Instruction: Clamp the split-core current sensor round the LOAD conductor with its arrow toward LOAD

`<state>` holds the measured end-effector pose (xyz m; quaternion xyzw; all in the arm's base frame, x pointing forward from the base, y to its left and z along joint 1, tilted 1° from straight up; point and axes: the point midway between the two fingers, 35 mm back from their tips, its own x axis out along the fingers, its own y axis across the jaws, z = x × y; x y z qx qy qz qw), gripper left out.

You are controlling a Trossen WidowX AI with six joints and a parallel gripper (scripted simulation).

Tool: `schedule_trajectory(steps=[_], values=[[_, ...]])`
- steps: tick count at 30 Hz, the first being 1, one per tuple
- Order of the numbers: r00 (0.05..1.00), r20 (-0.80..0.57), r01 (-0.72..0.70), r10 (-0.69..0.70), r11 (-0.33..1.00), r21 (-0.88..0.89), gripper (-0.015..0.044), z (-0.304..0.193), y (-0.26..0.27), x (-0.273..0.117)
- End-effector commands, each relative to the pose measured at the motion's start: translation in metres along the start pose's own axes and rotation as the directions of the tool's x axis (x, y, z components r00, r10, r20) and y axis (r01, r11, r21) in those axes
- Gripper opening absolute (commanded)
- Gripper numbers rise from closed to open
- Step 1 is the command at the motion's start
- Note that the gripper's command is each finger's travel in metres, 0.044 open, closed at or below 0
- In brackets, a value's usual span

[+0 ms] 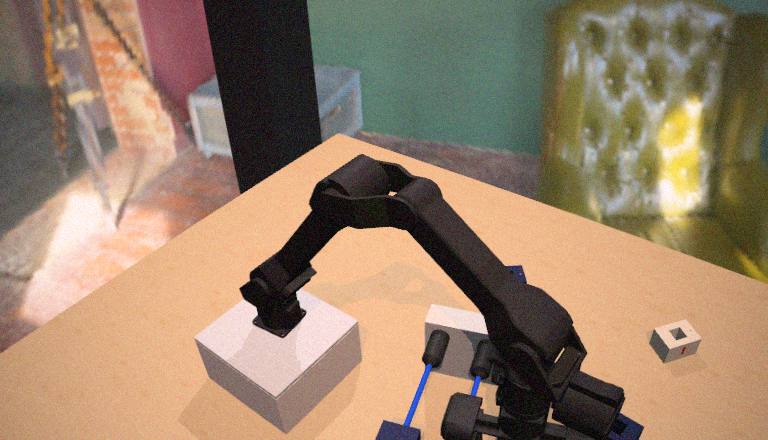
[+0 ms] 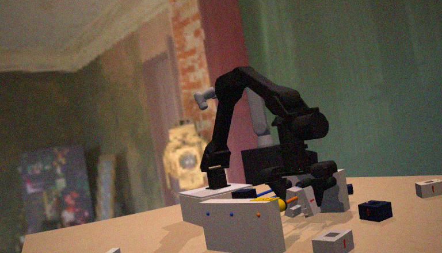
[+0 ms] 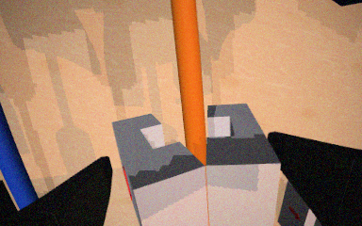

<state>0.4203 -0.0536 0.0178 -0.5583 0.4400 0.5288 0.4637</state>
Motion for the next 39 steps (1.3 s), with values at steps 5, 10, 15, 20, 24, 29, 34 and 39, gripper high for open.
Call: schedule_trajectory(steps=[5, 10, 15, 20, 24, 29, 34, 39], values=[[1.0, -0.003, -0.007, 0.007, 1.0, -0.005, 0.044, -0.0003, 0.0018, 0.0145], [1.0, 0.001, -0.002, 0.002, 1.0, 0.0, 0.0427, 0.0001, 0.0007, 0.0124], [1.0, 0.001, -0.002, 0.002, 1.0, 0.0, 0.0393, 0.0001, 0.0007, 0.0124], [1.0, 0.001, -0.002, 0.002, 1.0, 0.0, 0.036, 0.0001, 0.0007, 0.0124], [1.0, 0.001, -0.002, 0.002, 1.0, 0.0, 0.0333, 0.0001, 0.0007, 0.0124], [1.0, 0.001, -0.002, 0.002, 1.0, 0.0, 0.03, 0.0001, 0.0007, 0.0124], [1.0, 0.001, -0.002, 0.002, 1.0, 0.0, 0.0208, 0.0001, 0.0007, 0.0124], [1.0, 0.001, -0.002, 0.002, 1.0, 0.0, 0.0077, 0.0001, 0.0007, 0.0124]])
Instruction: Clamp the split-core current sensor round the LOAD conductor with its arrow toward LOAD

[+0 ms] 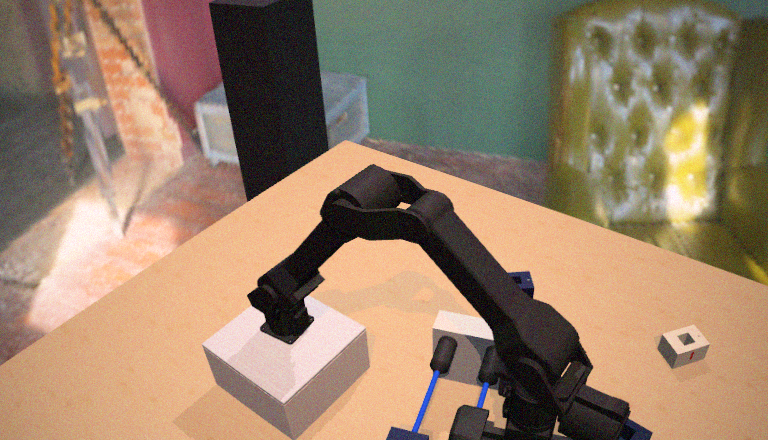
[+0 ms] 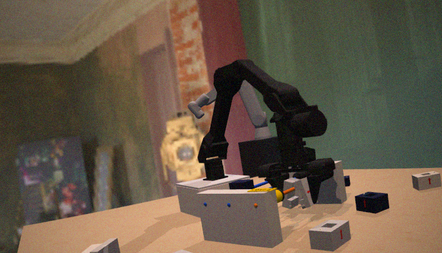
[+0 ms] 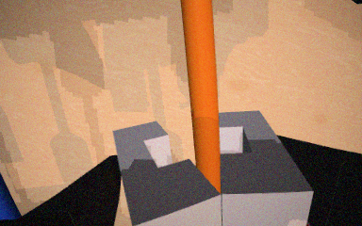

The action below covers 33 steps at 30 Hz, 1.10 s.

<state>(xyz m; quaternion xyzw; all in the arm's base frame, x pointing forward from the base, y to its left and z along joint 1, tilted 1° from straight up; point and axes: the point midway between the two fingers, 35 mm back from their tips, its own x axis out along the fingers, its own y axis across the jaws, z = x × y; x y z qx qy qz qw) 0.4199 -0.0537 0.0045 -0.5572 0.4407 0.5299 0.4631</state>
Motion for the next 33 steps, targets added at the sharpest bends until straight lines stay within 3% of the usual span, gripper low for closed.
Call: schedule_trajectory(steps=[1, 3, 33], values=[[1.0, -0.001, 0.002, -0.002, 1.0, 0.0, 0.005, 0.0, -0.0004, -0.0008], [1.0, -0.001, 0.002, -0.002, 1.0, 0.0, 0.0, 0.0, -0.0004, -0.0008], [1.0, -0.001, 0.002, -0.002, 1.0, 0.0, 0.0, 0.0, -0.0004, -0.0008]])
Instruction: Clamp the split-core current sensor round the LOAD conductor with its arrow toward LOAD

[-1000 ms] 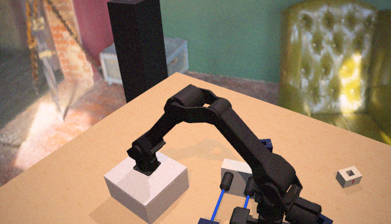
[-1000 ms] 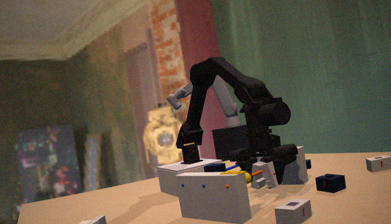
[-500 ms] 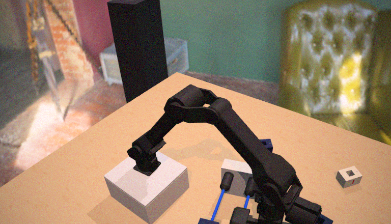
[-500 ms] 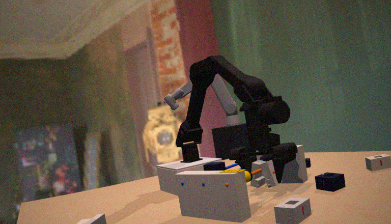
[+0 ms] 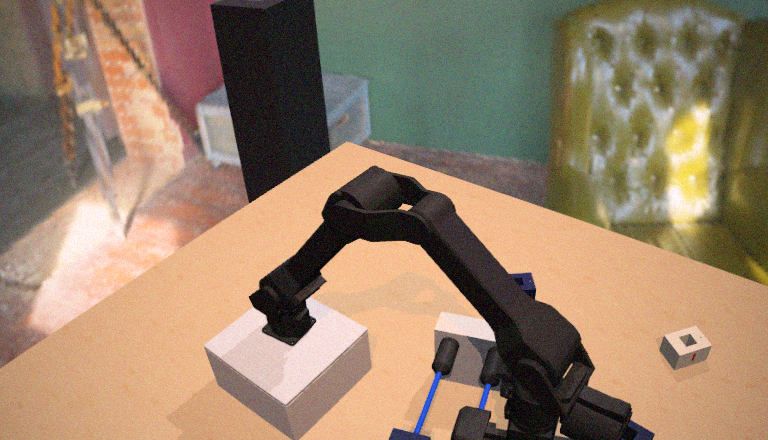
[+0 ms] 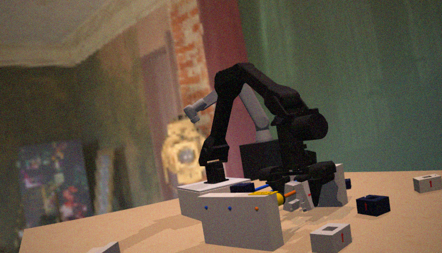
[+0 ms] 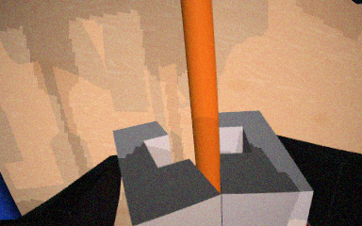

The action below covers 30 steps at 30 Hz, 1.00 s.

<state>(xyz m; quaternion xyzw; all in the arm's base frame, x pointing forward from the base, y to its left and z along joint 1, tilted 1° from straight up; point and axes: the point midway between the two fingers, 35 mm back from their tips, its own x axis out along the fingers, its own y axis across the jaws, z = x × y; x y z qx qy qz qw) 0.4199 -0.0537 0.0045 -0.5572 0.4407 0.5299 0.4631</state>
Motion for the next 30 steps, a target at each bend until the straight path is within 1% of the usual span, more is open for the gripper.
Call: schedule_trajectory(steps=[1, 19, 30], values=[[1.0, -0.001, 0.002, -0.002, 1.0, 0.0, 0.0, 0.0, 0.0, -0.001], [1.0, 0.0, 0.0, 0.0, 1.0, 0.0, 0.0, 0.0, 0.0, 0.0], [1.0, -0.003, -0.003, 0.003, 1.0, -0.004, 0.0, 0.0, 0.0, -0.015]])
